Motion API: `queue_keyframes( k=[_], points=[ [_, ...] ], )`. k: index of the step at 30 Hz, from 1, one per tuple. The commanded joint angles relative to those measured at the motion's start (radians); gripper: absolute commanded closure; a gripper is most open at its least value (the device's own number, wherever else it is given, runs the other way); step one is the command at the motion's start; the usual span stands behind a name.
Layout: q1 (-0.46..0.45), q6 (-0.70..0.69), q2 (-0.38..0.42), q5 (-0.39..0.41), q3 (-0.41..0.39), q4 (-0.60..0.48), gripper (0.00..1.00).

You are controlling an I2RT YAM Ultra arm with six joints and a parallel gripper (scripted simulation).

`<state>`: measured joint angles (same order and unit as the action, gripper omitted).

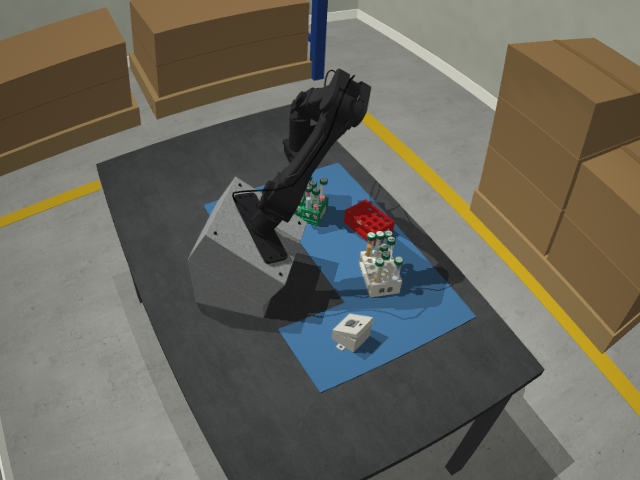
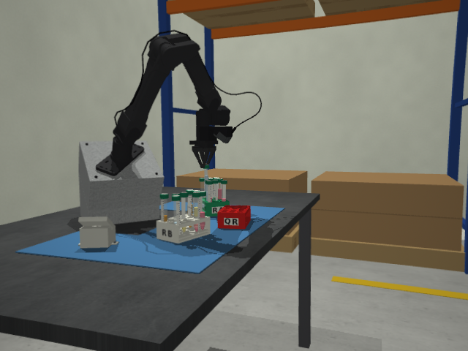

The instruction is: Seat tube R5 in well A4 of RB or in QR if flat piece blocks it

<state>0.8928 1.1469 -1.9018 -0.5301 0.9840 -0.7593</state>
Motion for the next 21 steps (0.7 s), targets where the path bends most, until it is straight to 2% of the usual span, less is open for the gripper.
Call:
queue_keyframes(
  k=[1,14,16,21],
  points=[
    [0.029,0.019,0.039,-0.002,0.034,-0.037,1.00],
    [0.046,0.038,0.054,-0.001,0.055,-0.083,1.00],
    [0.048,0.042,0.061,-0.001,0.002,-0.083,1.00],
    [0.056,0.050,0.086,0.001,-0.033,-0.077,1.00]
  ],
)
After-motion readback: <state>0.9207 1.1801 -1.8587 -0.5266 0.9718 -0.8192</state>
